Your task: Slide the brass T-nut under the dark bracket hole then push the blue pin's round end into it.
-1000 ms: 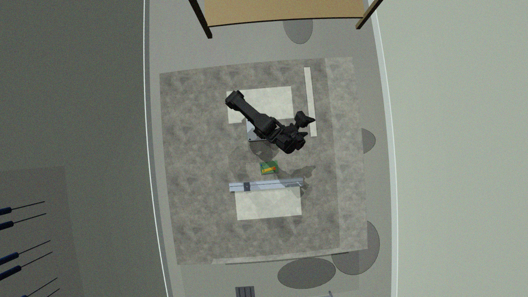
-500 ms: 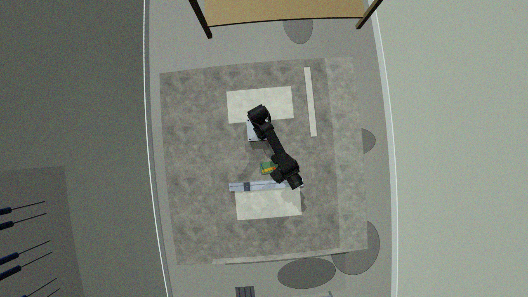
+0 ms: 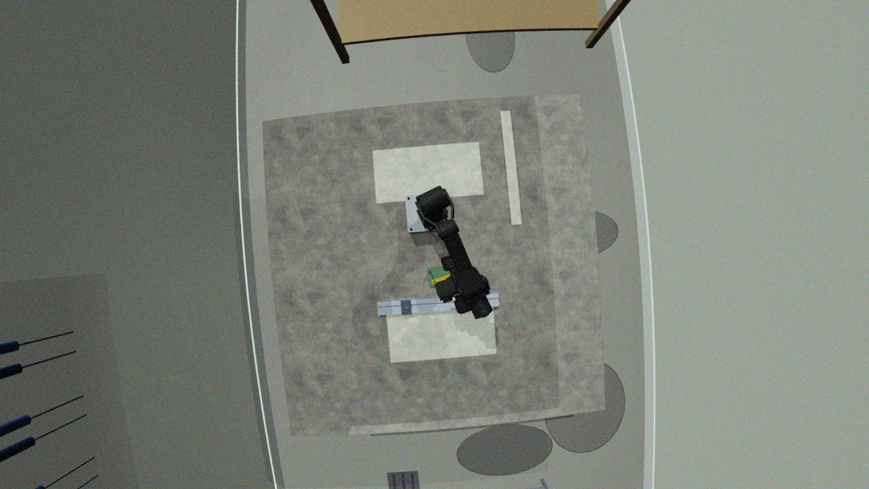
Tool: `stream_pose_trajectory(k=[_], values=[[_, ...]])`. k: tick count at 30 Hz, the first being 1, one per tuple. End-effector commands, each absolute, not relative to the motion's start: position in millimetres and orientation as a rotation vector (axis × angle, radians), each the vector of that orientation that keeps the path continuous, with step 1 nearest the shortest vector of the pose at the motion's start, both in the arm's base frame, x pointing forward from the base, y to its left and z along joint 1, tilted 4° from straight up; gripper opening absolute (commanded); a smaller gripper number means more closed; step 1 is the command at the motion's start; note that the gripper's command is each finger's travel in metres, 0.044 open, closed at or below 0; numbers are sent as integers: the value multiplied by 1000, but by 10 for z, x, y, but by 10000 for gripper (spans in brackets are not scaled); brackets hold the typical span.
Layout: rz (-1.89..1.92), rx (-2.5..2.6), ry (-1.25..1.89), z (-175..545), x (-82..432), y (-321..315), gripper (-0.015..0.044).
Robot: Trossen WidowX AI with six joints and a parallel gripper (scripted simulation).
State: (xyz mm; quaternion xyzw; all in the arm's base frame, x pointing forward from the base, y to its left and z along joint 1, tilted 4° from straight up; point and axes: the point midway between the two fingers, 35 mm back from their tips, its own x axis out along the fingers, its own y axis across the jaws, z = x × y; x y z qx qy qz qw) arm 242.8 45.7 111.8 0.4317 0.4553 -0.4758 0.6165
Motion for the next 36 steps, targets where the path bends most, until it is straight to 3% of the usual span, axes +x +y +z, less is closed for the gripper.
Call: stream_pose_trajectory(k=[1,36], values=[[-1120,976,1055,848,2415,452,440],[-1120,975,1056,170,2421,496,440]])
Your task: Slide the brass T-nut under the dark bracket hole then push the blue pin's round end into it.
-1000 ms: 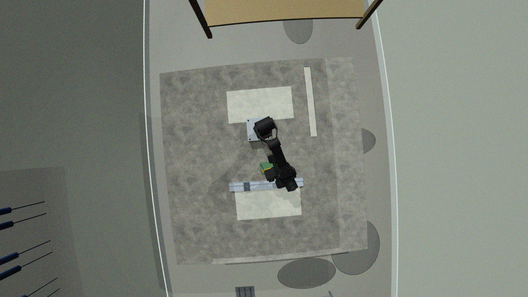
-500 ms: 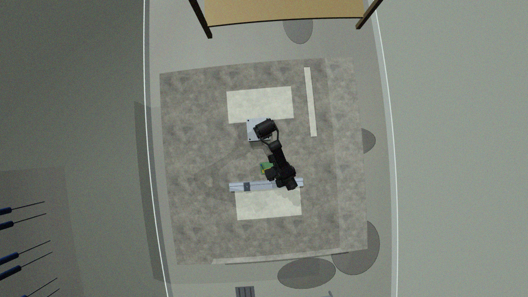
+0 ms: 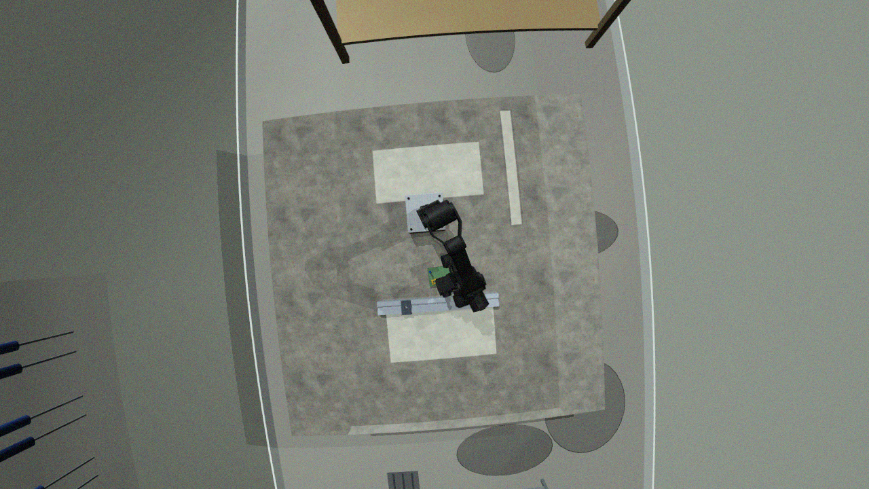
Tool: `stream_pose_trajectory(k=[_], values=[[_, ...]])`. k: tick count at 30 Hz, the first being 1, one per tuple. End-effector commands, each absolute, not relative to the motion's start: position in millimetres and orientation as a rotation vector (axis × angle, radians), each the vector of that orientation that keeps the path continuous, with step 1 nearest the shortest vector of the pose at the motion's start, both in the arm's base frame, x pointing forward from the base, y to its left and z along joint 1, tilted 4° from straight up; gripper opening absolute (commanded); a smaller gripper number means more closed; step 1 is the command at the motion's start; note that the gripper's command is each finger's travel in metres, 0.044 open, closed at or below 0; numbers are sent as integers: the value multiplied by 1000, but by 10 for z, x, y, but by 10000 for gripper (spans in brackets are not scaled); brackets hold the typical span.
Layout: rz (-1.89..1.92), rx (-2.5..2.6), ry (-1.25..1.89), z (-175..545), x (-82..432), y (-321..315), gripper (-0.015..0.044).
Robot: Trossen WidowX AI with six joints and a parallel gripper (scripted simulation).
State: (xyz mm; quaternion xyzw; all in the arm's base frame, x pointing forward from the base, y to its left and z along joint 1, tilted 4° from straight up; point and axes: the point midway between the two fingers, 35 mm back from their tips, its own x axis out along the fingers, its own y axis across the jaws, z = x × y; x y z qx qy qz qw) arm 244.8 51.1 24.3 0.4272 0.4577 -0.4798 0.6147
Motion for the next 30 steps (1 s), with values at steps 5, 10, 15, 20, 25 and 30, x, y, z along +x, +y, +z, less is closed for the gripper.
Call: stream_pose_trajectory(k=[5,10,15,20,25,30], values=[[-1121,976,1056,96,2419,499,440],[-1121,976,1056,87,2418,499,361],[-1121,976,1056,87,2418,499,230],[-1121,976,1056,87,2418,499,99],[-1121,976,1056,87,2418,499,-13],[-1121,976,1056,87,2418,499,-144]])
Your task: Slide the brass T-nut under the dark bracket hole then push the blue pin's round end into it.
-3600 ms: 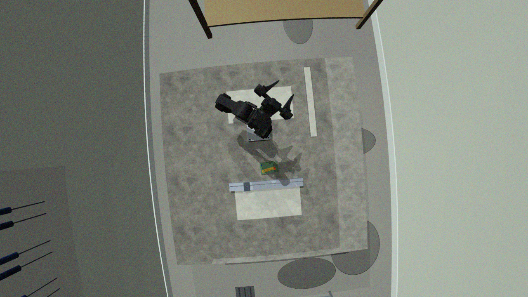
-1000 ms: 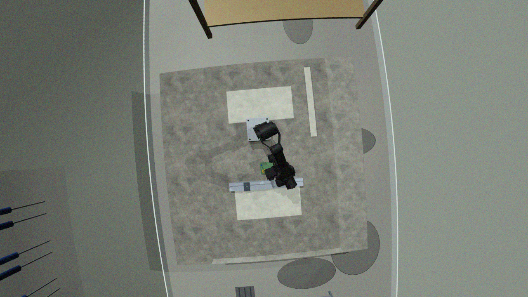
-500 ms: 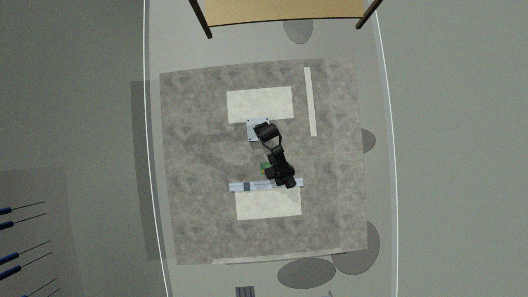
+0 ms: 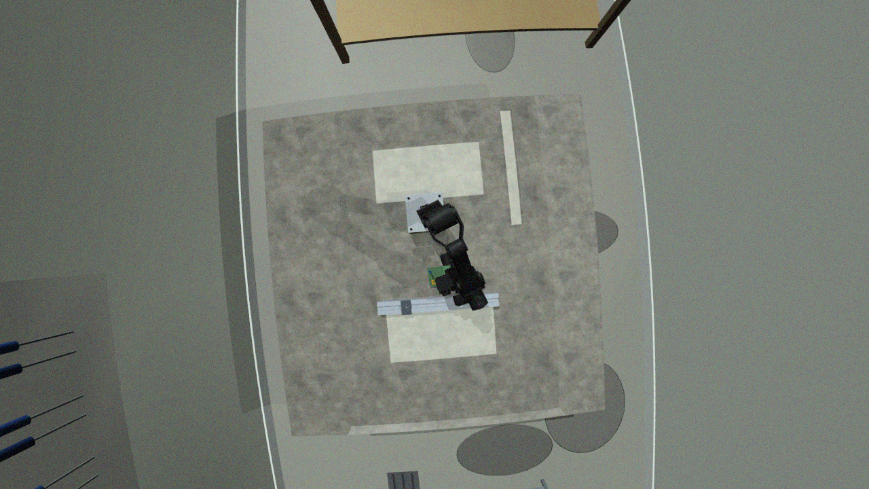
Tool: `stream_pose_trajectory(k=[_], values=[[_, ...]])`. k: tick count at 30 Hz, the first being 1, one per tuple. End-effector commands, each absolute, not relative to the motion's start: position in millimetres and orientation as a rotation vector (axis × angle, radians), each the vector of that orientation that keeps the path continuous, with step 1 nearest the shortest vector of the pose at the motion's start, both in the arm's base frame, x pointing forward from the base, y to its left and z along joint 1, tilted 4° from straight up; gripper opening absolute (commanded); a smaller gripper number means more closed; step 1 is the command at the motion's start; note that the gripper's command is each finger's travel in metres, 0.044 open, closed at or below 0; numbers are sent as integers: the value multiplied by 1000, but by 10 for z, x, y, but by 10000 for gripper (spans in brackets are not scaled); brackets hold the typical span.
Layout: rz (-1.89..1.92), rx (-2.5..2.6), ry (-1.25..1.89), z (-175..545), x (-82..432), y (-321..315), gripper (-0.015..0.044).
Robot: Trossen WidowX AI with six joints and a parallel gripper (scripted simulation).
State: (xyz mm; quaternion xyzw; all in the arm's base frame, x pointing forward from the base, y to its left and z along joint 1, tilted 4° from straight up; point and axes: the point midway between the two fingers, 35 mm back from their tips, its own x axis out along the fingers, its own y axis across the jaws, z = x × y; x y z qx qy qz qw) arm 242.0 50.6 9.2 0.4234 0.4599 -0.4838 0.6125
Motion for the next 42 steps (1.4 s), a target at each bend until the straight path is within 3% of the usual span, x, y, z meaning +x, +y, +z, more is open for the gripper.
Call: stream_pose_trajectory(k=[1,42], values=[[-1121,976,1056,87,2418,499,-150],[-1120,976,1056,663,2408,487,-150]])
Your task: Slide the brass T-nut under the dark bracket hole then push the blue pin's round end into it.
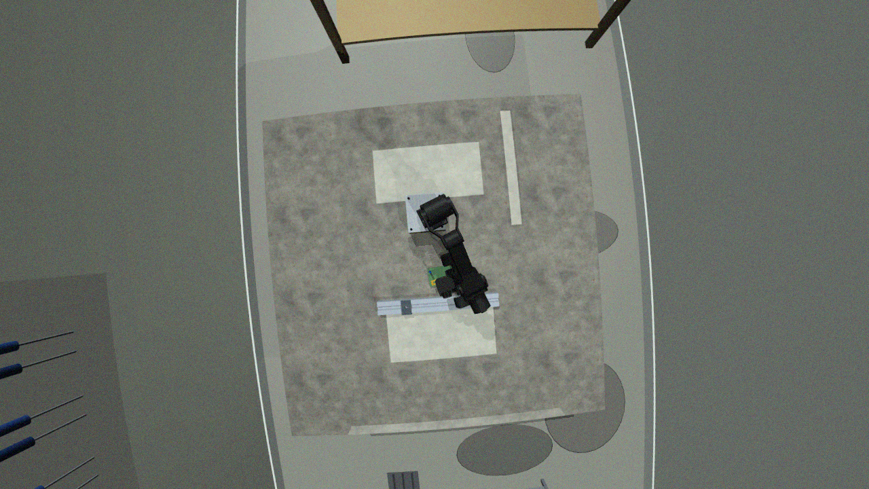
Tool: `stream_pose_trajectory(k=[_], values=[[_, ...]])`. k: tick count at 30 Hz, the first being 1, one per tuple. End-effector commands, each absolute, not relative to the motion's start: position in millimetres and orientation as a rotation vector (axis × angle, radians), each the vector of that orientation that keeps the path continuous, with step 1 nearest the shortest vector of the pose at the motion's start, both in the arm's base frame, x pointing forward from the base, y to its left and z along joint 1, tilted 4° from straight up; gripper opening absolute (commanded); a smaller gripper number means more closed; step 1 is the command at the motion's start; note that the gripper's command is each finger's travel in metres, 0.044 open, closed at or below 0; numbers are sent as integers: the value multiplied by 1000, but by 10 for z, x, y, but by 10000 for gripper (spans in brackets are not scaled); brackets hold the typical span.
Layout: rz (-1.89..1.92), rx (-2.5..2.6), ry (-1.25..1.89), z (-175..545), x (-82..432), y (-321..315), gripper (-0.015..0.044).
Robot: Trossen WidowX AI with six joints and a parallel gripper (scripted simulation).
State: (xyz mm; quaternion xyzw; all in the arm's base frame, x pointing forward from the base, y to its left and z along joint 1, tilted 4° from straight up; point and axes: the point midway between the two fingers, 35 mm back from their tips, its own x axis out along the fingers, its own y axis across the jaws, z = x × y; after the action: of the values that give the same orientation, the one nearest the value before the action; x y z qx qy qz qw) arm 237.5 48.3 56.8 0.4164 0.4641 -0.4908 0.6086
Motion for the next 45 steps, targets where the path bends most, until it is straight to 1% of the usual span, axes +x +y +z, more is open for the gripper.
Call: stream_pose_trajectory(k=[1,20,27,45], values=[[-1120,976,1056,679,2405,486,-150],[-1120,976,1056,976,2332,462,-150],[-1121,976,1056,985,2300,456,-150],[-1146,1003,1047,1083,2516,622,-150]])
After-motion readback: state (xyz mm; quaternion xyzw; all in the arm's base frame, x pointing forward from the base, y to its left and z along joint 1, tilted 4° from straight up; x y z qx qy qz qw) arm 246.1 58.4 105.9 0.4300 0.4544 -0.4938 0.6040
